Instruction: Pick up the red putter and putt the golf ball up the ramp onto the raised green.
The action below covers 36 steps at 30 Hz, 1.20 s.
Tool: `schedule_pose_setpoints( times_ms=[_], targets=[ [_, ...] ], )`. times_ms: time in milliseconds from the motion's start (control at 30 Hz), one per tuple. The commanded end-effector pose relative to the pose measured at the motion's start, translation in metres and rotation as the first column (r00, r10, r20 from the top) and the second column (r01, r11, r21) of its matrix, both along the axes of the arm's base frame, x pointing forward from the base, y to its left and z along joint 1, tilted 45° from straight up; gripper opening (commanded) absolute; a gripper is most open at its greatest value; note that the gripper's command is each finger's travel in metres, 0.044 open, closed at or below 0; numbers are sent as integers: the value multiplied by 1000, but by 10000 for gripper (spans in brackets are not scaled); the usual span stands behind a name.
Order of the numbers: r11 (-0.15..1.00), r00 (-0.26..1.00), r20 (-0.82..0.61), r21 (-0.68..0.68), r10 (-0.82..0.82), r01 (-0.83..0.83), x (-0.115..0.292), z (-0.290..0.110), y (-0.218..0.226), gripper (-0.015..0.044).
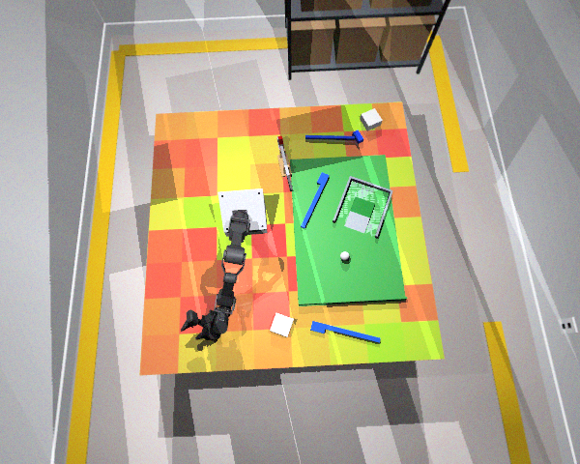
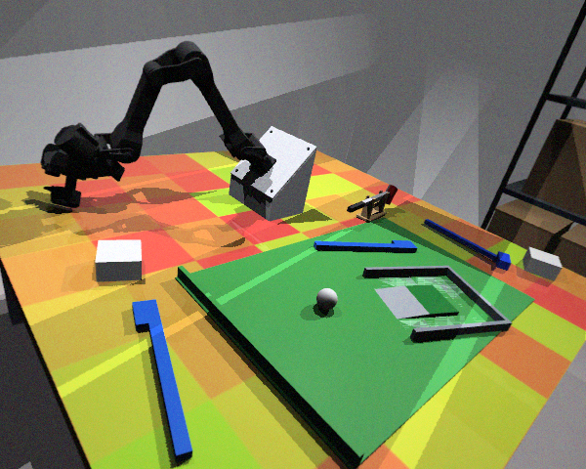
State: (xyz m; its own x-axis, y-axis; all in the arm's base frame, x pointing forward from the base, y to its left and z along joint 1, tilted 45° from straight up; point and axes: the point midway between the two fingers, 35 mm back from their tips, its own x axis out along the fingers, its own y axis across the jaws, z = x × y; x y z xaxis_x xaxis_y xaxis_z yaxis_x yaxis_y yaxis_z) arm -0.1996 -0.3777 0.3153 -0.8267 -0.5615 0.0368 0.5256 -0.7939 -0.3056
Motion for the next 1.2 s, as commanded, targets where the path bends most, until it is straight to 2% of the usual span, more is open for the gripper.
schedule_pose_setpoints(
  times_ms=[0,67,400,533,833,1167],
  targets=[
    [980,983,48,-102,175,-169,50,14,-23,440],
    [962,968,63,-137,244,-234,71,18,-30,440],
    [839,843,4,-95,538,-536,192,33,-56,440],
    [774,783,20,-168,622,-610,224,50,-50,440],
    [555,556,32,14,831,-831,348,23,-37,440],
    [230,245,52,195,968,-953,474,-8,21,440]
  ],
)
